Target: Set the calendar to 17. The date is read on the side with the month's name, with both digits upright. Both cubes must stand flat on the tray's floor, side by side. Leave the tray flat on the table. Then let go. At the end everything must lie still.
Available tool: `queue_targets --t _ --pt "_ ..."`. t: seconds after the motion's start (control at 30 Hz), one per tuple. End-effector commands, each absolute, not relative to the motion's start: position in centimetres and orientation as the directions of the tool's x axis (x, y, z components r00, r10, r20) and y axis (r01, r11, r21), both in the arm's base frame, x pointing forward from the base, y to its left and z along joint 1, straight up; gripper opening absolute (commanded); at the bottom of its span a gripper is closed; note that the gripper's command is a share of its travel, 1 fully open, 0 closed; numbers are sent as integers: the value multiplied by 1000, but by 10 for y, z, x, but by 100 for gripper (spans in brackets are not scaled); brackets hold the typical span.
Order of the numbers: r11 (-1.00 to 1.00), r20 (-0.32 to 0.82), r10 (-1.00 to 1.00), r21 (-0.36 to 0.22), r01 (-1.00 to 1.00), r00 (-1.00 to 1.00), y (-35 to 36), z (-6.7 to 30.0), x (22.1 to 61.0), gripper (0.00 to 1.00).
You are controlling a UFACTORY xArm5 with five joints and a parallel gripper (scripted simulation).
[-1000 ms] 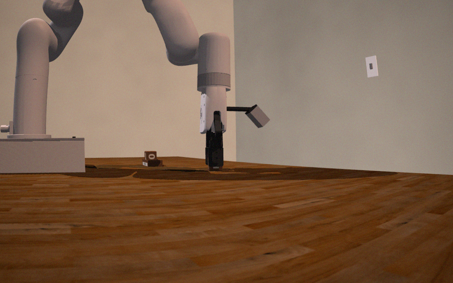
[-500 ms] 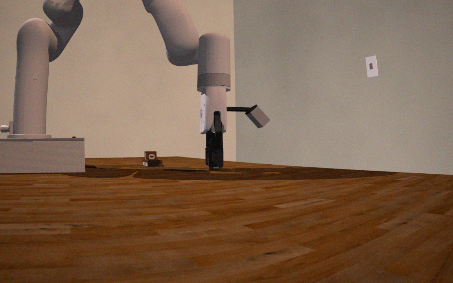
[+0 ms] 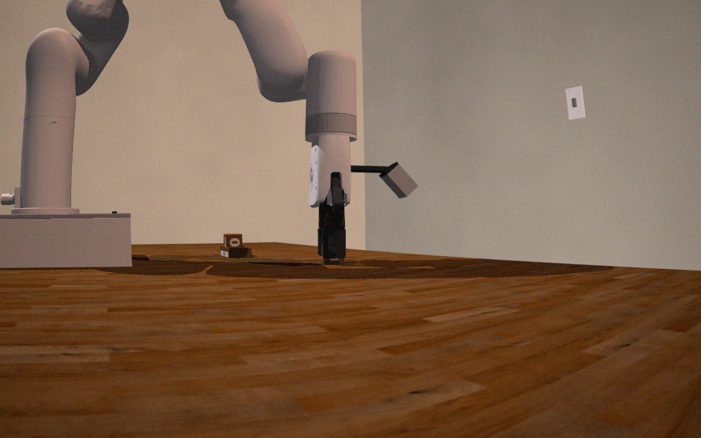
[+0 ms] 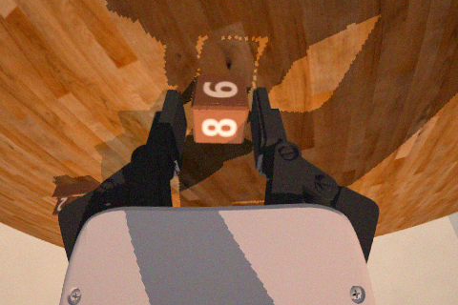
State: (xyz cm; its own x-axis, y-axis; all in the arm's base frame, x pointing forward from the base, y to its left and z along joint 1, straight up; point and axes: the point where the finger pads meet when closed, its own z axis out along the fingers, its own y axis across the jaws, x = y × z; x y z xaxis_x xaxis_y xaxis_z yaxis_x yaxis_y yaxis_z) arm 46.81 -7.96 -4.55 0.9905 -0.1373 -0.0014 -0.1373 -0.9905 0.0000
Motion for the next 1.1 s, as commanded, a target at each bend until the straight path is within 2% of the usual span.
queue_targets --t 0.0,0.03,1.07 --pt "-991 2 -137 0 -137 991 -80 -44 470 47" --pt "-991 2 -137 0 -137 991 -80 -44 470 27" --pt "-991 2 -137 0 -137 991 -80 -44 470 27"
